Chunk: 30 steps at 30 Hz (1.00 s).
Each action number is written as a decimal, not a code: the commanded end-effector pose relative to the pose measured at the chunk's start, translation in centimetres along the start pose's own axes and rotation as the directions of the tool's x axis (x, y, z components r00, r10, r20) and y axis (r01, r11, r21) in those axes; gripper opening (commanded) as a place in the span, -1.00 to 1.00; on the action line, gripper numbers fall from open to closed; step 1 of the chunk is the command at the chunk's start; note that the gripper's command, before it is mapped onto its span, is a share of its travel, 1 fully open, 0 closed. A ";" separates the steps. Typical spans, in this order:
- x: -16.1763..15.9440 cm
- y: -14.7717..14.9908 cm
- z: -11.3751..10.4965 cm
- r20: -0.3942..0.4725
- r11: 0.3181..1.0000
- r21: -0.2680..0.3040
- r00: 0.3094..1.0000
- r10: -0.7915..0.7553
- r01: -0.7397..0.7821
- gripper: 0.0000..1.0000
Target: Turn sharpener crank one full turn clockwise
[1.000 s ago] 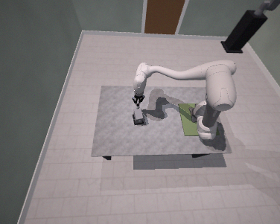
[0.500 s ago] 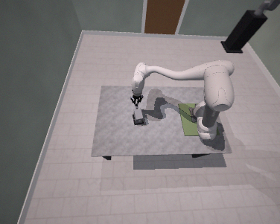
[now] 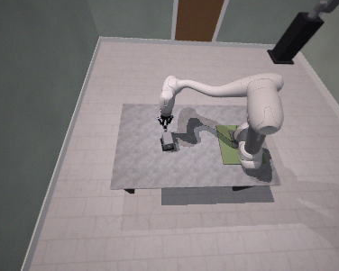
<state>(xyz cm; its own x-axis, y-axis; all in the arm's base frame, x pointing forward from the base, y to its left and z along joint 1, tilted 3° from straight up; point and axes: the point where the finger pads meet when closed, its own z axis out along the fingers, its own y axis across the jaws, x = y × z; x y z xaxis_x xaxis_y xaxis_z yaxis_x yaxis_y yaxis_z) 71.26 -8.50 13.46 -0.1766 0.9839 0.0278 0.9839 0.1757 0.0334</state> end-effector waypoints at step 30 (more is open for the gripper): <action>0.0 0.0 0.0 0.000 1.000 0.000 1.000 0.000 0.000 -0.36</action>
<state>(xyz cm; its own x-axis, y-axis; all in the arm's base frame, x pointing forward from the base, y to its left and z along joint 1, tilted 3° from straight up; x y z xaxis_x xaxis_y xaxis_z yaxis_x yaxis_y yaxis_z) 71.26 -8.49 13.45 -0.1766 0.9839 0.0278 0.9839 0.1757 0.0335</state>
